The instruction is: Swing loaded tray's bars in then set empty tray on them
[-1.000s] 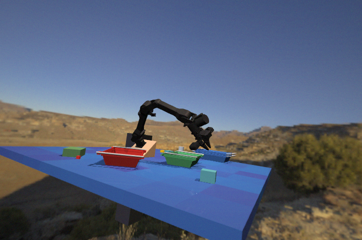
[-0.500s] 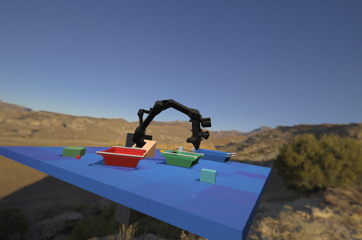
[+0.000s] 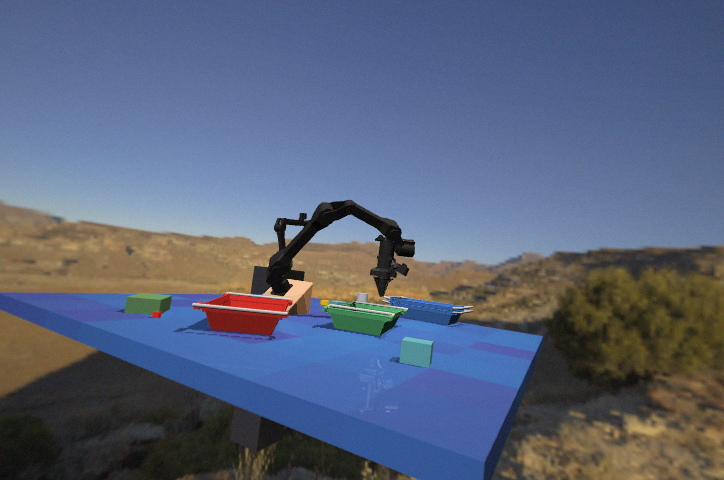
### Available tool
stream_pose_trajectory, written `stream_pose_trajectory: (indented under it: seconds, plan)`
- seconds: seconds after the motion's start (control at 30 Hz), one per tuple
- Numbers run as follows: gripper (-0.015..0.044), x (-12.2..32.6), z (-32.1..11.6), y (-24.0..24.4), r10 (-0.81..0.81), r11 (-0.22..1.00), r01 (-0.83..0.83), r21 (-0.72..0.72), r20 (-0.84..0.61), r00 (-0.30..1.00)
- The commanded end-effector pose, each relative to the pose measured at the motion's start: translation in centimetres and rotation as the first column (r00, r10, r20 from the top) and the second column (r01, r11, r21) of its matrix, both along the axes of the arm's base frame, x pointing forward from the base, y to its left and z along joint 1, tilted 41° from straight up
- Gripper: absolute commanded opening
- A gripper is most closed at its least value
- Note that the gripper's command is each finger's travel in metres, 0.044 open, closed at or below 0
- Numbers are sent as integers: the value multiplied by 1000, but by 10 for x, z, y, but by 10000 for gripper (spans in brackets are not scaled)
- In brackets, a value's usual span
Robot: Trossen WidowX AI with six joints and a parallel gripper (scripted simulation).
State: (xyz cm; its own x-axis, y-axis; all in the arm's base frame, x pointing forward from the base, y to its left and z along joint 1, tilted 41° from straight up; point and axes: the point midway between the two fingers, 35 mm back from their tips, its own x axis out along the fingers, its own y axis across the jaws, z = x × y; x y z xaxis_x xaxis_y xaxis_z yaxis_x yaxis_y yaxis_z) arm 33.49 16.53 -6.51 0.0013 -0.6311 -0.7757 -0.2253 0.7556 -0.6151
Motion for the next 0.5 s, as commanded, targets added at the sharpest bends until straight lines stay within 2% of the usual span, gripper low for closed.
stream_pose_trajectory:
  seconds: [0.0,0.47]
  plan:
    - [80,0,-6,-4,6,1000,-6,-5,2,1000]
    - [80,0,-44,-36,6,1000,-6,-7,3,1000]
